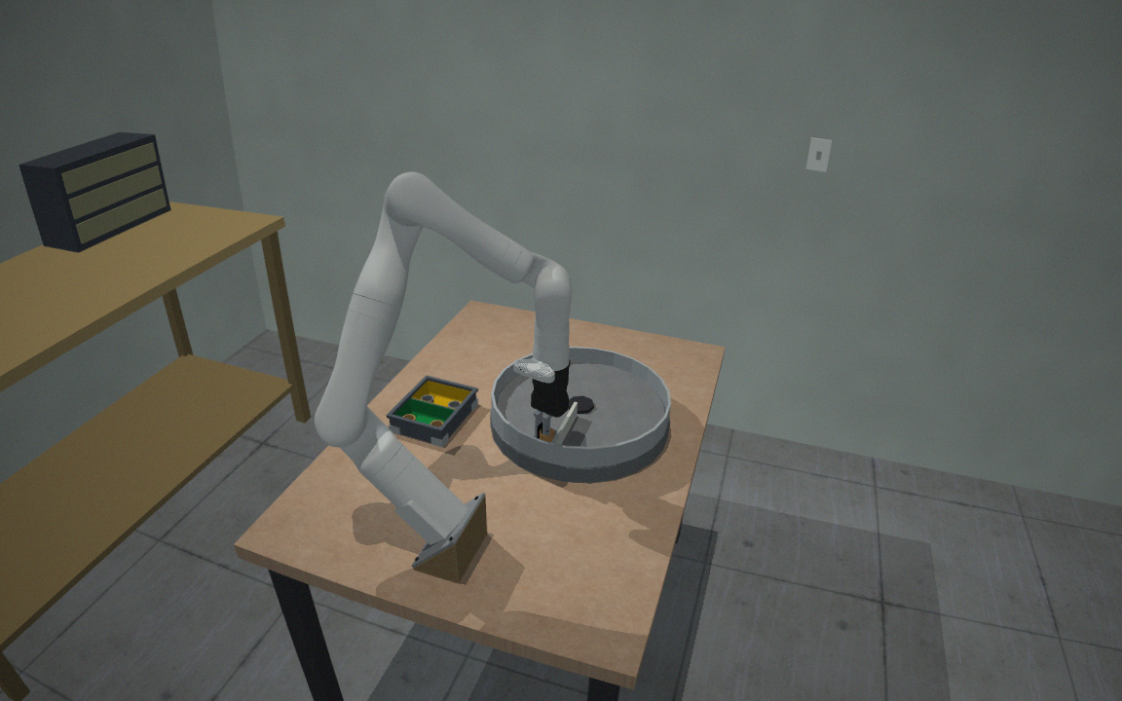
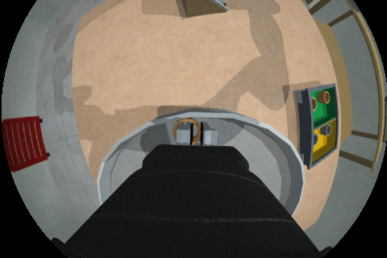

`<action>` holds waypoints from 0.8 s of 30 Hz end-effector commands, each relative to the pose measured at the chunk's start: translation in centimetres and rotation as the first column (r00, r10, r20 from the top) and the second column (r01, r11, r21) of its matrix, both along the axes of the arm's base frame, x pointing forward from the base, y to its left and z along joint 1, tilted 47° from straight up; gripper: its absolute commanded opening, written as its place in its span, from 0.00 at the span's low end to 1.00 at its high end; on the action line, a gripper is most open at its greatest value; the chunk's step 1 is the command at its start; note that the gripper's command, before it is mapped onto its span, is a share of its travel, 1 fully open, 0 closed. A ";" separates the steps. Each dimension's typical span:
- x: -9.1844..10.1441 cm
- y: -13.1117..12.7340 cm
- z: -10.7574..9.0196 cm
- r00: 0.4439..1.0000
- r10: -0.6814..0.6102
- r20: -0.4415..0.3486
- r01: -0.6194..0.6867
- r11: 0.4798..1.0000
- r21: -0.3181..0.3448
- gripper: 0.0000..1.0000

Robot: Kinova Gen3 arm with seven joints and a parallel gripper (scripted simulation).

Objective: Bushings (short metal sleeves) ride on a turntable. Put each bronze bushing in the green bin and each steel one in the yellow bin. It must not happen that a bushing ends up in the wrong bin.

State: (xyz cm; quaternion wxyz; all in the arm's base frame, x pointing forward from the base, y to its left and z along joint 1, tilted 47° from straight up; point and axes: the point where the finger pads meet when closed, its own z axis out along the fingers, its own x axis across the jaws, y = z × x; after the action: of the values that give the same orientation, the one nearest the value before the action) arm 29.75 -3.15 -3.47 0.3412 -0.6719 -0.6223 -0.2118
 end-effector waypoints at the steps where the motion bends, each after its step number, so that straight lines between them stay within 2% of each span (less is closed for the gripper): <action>1: 0.1 -0.2 0.1 1.000 -0.001 0.001 0.001 1.000 -0.002 0.00; 10: 0.1 -0.3 0.2 1.000 -0.001 0.001 0.001 1.000 -0.002 0.00; 14: 0.3 -1.5 1.4 1.000 -0.001 0.001 0.001 1.000 -0.002 0.00; 20: 0.4 -1.8 1.6 1.000 -0.001 0.001 0.001 1.000 -0.002 0.00; 24: 0.6 -3.0 2.8 1.000 -0.001 0.001 0.001 1.000 -0.002 0.00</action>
State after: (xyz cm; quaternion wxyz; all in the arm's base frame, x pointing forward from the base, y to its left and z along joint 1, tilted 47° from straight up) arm 29.90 -5.29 -1.19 0.3470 -0.6700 -0.6216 -0.2103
